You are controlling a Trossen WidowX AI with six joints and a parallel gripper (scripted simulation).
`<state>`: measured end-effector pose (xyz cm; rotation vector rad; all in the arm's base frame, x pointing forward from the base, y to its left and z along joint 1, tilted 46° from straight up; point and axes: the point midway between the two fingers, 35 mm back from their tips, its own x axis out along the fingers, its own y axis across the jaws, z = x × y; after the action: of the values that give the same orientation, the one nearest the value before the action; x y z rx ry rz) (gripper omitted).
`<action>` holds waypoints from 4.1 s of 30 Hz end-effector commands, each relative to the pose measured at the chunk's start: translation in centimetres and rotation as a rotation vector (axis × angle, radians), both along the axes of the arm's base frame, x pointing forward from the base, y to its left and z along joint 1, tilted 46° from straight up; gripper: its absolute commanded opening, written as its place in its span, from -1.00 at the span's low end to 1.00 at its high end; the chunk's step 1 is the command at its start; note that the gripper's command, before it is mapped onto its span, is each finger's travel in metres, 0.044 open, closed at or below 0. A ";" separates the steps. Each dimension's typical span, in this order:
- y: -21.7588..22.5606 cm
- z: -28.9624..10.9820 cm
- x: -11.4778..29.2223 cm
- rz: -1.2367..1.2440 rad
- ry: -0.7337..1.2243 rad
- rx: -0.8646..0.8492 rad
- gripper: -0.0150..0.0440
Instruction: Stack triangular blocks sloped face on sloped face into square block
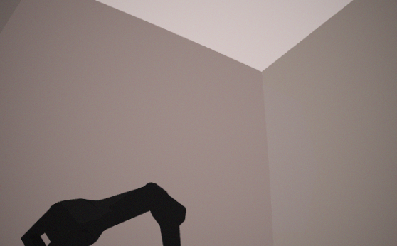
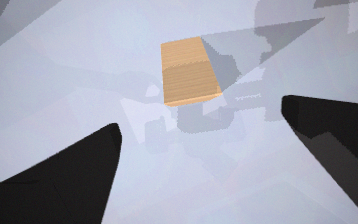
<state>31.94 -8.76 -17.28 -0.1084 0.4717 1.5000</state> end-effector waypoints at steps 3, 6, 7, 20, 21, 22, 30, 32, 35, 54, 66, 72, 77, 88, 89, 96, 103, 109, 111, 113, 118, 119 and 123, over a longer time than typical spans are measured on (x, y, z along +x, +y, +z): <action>0.5 -0.1 0.3 0.002 -0.017 0.005 1.00; 0.9 -0.3 0.4 0.002 -0.017 0.004 1.00; 1.0 -0.4 0.4 0.002 -0.017 0.004 1.00; 3.0 -1.4 0.5 0.001 -0.017 0.001 1.00; 3.1 -1.5 0.5 0.001 -0.017 0.001 1.00; 3.3 -1.5 0.5 0.001 -0.017 0.001 1.00; 4.5 -2.1 0.5 0.000 -0.017 0.001 1.00; 4.8 -2.2 0.4 0.000 -0.017 0.002 1.00; 5.2 -2.4 0.4 0.000 -0.017 0.002 1.00; 8.1 -3.6 0.0 0.002 -0.017 0.009 1.00; 9.1 -3.9 -0.2 0.003 -0.017 0.012 0.64; 9.1 -3.9 -0.2 0.003 -0.017 0.012 0.18; 9.1 -3.9 -0.2 0.003 -0.017 0.012 0.06; 9.0 -3.8 -0.3 0.007 -0.016 0.012 -0.49; 9.0 -3.8 -0.3 0.007 -0.016 0.012 -0.49; 9.0 -3.8 -0.3 0.007 -0.016 0.012 -0.49; 9.0 -3.6 -0.4 0.017 -0.007 -0.033 -0.49; 9.0 -2.5 -0.2 0.054 0.011 -0.199 -0.49; 9.0 -2.0 -0.1 0.067 0.017 -0.260 -0.49; 9.1 -1.7 0.0 0.078 0.021 -0.311 -0.49; 9.3 -0.8 0.2 0.105 0.032 -0.435 -0.49; 9.3 -0.7 0.3 0.111 0.035 -0.460 -0.49; 9.6 0.0 0.4 0.133 0.044 -0.560 -0.49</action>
<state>32.27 0.70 -17.99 -0.4938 0.8656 1.4807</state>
